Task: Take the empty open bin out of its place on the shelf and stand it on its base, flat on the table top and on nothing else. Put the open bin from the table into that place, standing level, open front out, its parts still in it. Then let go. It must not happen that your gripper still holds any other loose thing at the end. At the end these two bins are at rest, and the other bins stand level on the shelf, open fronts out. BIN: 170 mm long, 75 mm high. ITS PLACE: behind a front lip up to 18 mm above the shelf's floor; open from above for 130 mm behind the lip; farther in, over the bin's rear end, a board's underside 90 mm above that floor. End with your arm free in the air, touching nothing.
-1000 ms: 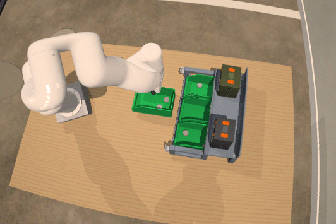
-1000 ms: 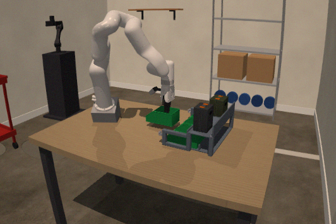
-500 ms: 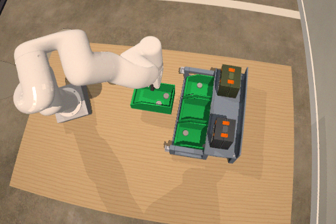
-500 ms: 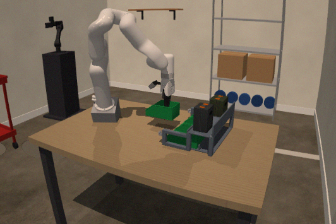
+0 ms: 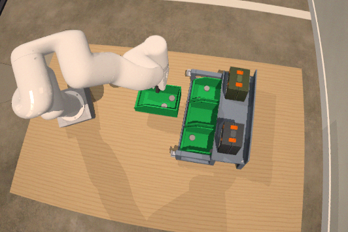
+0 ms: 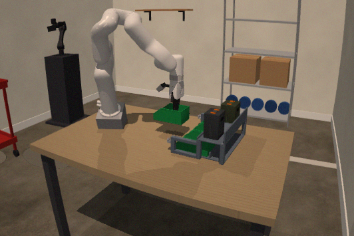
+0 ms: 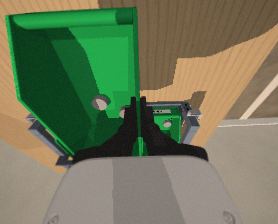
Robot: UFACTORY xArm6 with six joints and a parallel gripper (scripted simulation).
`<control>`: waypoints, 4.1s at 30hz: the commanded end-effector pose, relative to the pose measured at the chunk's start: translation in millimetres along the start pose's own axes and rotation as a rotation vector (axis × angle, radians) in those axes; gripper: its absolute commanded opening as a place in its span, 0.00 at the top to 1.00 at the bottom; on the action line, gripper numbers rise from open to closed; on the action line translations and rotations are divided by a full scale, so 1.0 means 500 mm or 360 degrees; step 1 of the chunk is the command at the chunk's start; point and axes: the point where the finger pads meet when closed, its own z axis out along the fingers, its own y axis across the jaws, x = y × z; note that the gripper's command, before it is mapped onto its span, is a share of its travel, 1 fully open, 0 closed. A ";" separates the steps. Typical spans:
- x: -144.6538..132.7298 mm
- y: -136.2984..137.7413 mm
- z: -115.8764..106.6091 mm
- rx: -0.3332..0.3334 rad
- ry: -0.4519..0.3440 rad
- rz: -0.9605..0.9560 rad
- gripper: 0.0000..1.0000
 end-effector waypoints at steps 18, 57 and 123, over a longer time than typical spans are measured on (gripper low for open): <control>0.007 0.076 -0.003 -0.0004 -0.0005 0.0008 1.00; 0.031 0.249 0.007 -0.0004 -0.0005 0.0024 1.00; 0.030 0.250 0.162 -0.0004 -0.0005 0.0024 1.00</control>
